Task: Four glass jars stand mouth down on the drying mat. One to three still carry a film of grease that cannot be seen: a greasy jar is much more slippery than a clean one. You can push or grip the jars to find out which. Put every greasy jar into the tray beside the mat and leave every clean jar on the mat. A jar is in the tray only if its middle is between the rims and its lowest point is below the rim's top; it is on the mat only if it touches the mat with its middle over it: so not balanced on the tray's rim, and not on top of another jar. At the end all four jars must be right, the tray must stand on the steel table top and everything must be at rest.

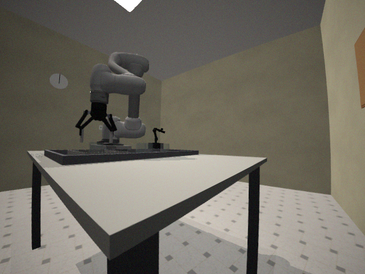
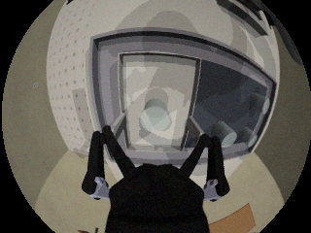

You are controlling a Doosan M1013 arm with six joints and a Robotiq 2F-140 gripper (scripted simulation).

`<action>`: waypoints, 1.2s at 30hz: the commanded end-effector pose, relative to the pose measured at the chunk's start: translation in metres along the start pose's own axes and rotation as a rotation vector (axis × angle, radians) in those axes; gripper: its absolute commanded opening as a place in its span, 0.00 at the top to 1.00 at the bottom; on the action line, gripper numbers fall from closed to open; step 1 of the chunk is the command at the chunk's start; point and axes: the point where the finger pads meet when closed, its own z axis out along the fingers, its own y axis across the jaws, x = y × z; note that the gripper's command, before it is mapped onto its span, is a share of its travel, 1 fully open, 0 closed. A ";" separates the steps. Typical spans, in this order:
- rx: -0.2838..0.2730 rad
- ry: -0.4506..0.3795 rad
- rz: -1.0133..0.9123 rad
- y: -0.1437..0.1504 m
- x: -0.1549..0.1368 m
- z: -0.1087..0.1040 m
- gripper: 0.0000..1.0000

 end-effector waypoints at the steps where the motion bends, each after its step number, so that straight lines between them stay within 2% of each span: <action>1: 0.000 0.000 0.000 0.000 0.000 -0.006 0.00; 15: 0.000 0.000 0.000 0.000 0.000 -0.061 0.00; 17: 0.000 0.000 0.000 0.000 0.000 -0.061 0.00; 24: 0.000 0.000 0.000 0.000 0.000 -0.088 0.00; 36: 0.000 0.000 0.000 0.000 0.000 -0.088 0.00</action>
